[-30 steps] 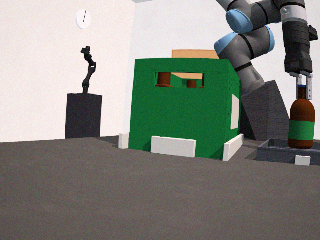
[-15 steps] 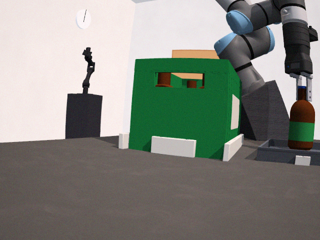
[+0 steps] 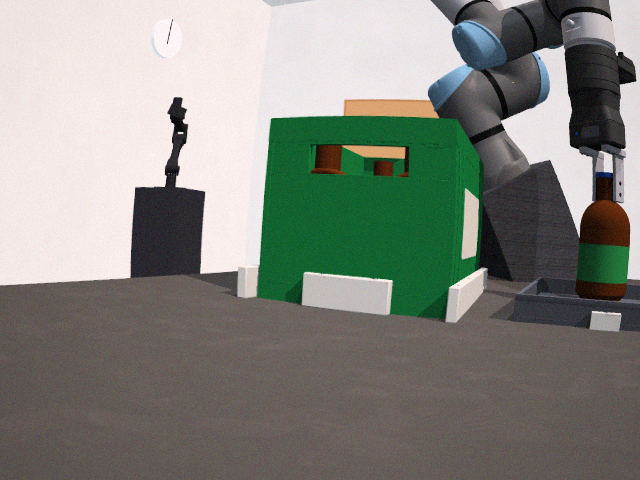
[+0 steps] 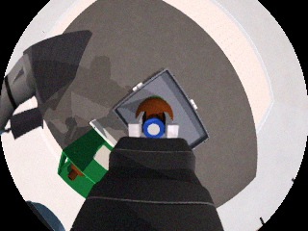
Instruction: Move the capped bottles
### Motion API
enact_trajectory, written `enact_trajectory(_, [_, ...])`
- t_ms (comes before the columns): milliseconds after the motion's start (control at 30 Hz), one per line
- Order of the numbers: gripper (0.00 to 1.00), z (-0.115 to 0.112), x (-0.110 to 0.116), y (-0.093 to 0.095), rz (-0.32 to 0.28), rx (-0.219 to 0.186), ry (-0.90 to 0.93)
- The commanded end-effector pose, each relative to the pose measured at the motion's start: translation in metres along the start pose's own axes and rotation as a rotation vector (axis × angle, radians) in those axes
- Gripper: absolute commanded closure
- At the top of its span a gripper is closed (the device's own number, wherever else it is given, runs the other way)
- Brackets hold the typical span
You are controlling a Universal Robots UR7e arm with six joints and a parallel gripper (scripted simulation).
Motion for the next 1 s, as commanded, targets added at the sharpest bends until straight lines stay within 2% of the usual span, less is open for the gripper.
enact_trajectory(0, [1.0,-0.0004,-0.0001,0.0004,0.0,0.0,0.0])
enact_trajectory(967, [1.0,-0.0035,-0.0008,0.0042,0.002,-0.004,-0.001])
Point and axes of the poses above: the point where the finger pads meet when closed, its own y axis out along the fingers, its own z axis across the jaws, x = y × z, the point moved 1 cm from there along -y, back along the fingers, and after that the axes turned 11 degrees about y, right-handed, at the moved point
